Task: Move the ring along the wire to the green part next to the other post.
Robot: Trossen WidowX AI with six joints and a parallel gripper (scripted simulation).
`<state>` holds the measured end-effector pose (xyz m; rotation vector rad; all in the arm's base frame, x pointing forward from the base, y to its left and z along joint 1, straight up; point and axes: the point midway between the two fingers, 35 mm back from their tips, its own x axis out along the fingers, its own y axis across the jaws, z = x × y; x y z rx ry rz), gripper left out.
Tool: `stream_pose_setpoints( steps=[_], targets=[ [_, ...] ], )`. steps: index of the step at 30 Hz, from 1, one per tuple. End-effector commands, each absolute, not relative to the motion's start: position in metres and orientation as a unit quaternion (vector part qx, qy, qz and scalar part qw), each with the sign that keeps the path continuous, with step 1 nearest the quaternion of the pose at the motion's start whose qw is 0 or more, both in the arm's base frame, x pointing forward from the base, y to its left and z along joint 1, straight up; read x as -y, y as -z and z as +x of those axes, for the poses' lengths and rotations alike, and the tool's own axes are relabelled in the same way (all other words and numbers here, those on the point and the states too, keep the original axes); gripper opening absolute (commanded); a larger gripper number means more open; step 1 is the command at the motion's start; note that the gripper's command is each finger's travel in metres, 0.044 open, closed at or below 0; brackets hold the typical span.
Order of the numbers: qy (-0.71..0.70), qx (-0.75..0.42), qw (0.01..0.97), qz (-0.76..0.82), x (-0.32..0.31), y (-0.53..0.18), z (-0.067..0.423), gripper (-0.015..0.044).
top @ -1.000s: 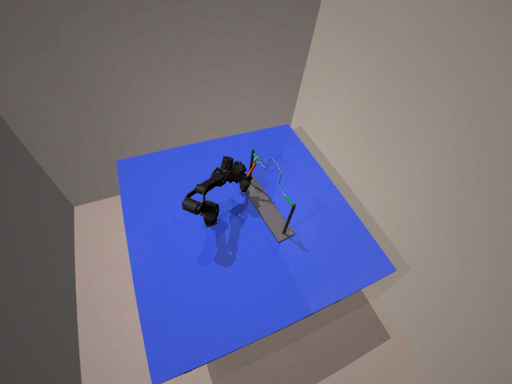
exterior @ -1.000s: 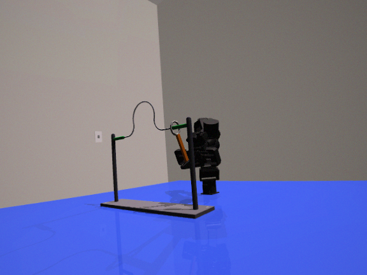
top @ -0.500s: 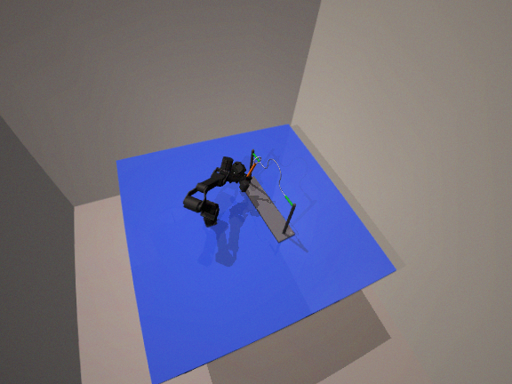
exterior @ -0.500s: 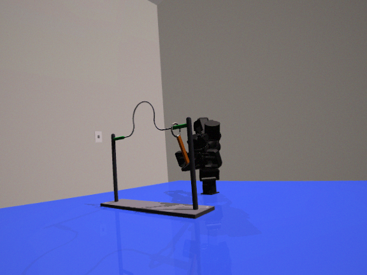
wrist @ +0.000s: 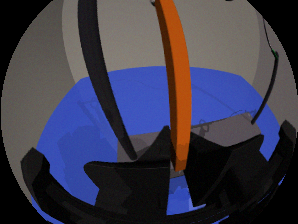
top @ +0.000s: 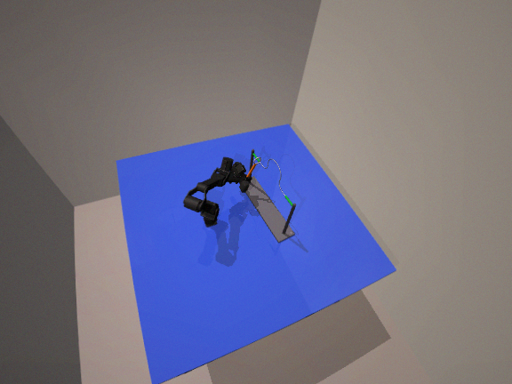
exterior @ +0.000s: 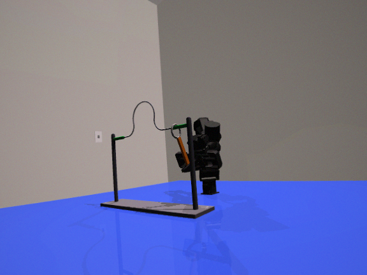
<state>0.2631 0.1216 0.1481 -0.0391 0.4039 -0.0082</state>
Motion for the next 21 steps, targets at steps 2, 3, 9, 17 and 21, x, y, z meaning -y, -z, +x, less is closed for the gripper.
stream_pose_setpoints(
  steps=[2, 3, 9, 17, 21],
  targets=[
    [0.007, -0.2, 0.98, -0.018, -0.1208, -0.1472, 0.263, -0.015],
    [0.007, -0.2, 0.98, -0.018, -0.1208, -0.1472, 0.263, -0.015],
    [0.004, -0.201, 0.979, -0.019, -0.1216, -0.148, 0.2631, -0.0071],
    [0.004, -0.201, 0.979, -0.019, -0.1217, -0.1481, 0.2626, 0.0139],
    [0.005, -0.203, 0.979, -0.018, -0.1229, -0.1503, 0.2561, 0.016]
  ],
)
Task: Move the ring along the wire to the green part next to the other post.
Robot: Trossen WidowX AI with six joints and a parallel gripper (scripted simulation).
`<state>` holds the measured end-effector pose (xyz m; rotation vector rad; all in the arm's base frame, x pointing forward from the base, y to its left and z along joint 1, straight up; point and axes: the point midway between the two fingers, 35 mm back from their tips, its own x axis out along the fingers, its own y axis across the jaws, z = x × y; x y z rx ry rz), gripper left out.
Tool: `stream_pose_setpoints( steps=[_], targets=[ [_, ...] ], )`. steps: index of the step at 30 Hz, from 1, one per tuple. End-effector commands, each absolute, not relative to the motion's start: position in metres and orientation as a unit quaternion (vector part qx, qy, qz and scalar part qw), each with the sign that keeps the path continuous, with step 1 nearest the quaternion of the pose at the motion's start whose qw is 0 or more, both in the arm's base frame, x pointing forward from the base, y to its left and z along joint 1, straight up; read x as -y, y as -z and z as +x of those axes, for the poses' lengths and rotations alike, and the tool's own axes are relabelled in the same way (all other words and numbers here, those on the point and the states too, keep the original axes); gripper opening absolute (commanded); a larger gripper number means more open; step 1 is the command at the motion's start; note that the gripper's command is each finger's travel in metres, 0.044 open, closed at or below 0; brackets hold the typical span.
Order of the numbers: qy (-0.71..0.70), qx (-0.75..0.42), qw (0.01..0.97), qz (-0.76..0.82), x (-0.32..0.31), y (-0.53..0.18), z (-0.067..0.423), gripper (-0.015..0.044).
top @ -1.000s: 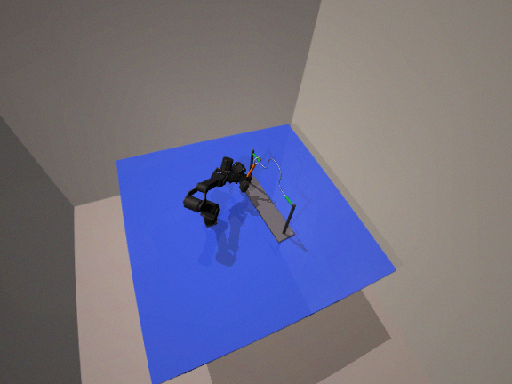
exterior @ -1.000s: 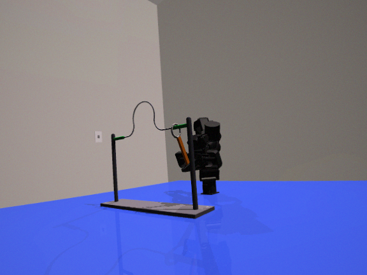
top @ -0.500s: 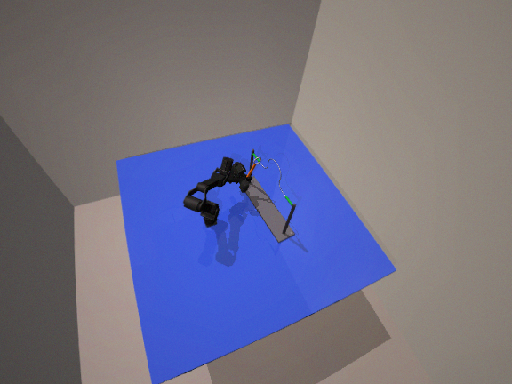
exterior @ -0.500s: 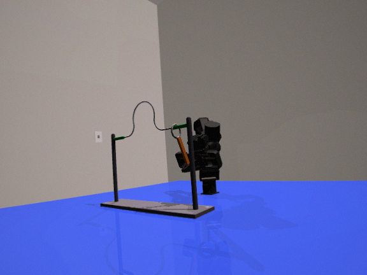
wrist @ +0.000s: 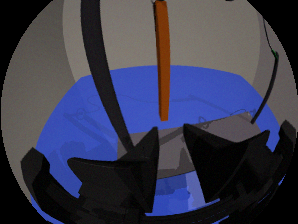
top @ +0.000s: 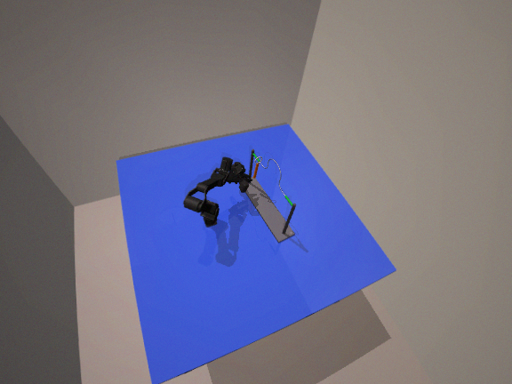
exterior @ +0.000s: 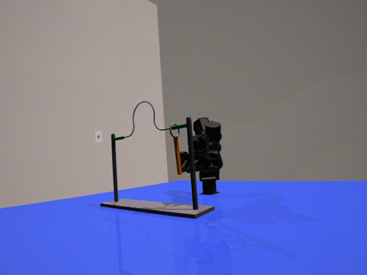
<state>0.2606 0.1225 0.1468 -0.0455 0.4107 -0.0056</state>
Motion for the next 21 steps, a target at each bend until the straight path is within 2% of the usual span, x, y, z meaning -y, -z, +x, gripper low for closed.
stream_pose_setpoints(
  steps=[1, 13, 21],
  targets=[
    [0.005, -0.203, 0.979, -0.018, -0.123, -0.151, 0.253, 0.016],
    [0.007, -0.203, 0.979, -0.017, -0.122, -0.165, 0.219, 0.016],
    [0.007, -0.203, 0.979, -0.018, -0.122, -0.166, 0.217, 0.016]
  ],
)
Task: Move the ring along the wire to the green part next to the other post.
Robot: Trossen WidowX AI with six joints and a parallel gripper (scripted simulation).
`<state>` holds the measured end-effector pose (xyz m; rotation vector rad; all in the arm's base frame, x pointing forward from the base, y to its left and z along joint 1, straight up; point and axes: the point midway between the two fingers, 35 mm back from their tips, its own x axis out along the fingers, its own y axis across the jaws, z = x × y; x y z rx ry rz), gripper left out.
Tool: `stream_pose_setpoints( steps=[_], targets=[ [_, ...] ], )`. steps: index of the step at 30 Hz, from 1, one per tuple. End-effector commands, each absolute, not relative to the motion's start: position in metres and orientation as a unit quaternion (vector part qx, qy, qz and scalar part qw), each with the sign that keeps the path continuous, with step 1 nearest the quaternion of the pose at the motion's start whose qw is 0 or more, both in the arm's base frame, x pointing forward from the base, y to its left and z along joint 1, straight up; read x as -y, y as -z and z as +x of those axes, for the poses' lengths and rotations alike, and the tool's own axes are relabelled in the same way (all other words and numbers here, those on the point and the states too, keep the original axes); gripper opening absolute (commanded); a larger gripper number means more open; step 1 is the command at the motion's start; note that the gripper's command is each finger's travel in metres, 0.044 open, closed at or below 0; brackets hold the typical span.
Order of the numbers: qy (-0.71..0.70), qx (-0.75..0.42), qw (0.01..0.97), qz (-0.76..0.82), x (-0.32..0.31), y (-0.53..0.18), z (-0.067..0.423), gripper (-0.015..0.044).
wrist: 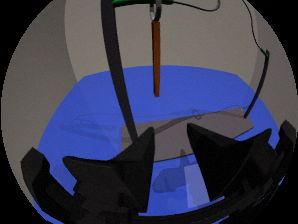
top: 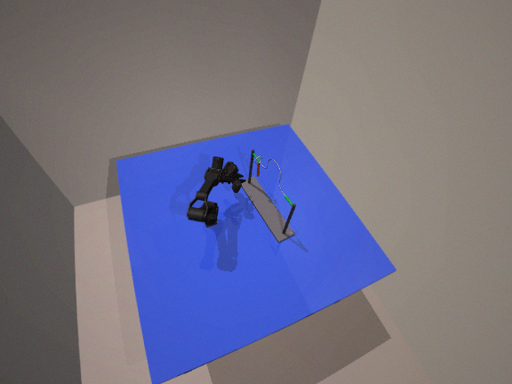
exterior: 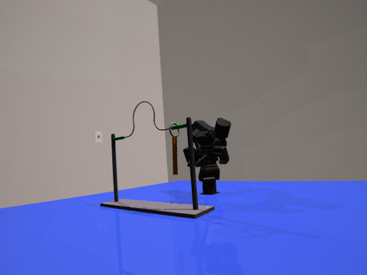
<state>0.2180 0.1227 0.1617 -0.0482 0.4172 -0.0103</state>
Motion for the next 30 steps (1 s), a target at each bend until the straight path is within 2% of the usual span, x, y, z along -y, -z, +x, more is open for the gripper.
stream_pose_setpoints(
  steps=[1, 24, 30],
  targets=[
    [0.007, -0.203, 0.979, -0.018, -0.122, -0.166, 0.217, 0.016],
    [0.007, -0.203, 0.979, -0.018, -0.122, -0.166, 0.217, 0.016],
    [0.003, -0.202, 0.979, -0.021, -0.122, -0.181, 0.183, 0.0317]
  ],
)
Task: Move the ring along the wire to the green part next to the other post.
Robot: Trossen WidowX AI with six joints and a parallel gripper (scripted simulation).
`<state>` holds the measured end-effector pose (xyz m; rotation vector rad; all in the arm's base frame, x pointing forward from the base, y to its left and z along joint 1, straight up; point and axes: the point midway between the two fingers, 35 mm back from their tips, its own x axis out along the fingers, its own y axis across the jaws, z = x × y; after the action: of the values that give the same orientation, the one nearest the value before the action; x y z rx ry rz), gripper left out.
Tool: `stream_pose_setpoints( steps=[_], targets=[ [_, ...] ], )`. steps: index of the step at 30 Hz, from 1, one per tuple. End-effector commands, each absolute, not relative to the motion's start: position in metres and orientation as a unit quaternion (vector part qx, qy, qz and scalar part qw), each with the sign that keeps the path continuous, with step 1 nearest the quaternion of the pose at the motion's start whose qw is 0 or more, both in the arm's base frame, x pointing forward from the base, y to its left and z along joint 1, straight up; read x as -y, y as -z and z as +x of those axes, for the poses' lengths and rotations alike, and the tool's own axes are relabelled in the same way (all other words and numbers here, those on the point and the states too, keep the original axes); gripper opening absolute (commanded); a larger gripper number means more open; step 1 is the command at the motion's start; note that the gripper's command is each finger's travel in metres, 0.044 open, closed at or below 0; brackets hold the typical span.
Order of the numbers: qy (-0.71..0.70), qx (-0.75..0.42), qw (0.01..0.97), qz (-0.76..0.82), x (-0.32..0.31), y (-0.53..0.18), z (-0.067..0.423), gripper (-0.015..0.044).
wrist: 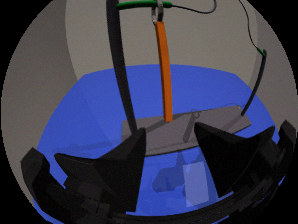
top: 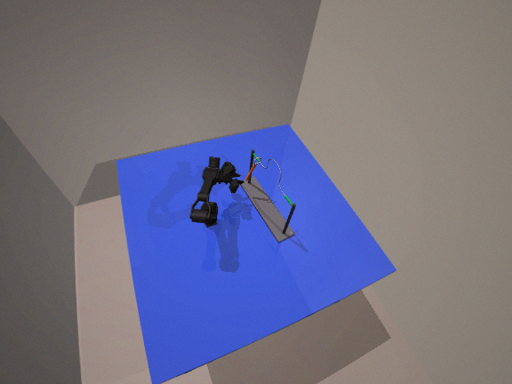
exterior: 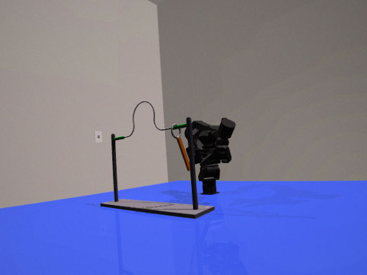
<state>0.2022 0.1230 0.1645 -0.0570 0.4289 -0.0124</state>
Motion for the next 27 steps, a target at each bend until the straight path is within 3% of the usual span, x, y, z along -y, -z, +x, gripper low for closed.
stream_pose_setpoints(
  steps=[1, 5, 27],
  targets=[
    [0.002, -0.199, 0.98, -0.021, -0.1215, -0.1831, 0.1799, 0.0344],
    [0.002, -0.198, 0.98, -0.021, -0.1212, -0.184, 0.1788, 0.044],
    [0.002, -0.198, 0.98, -0.021, -0.1212, -0.184, 0.1788, 0.044]
  ],
)
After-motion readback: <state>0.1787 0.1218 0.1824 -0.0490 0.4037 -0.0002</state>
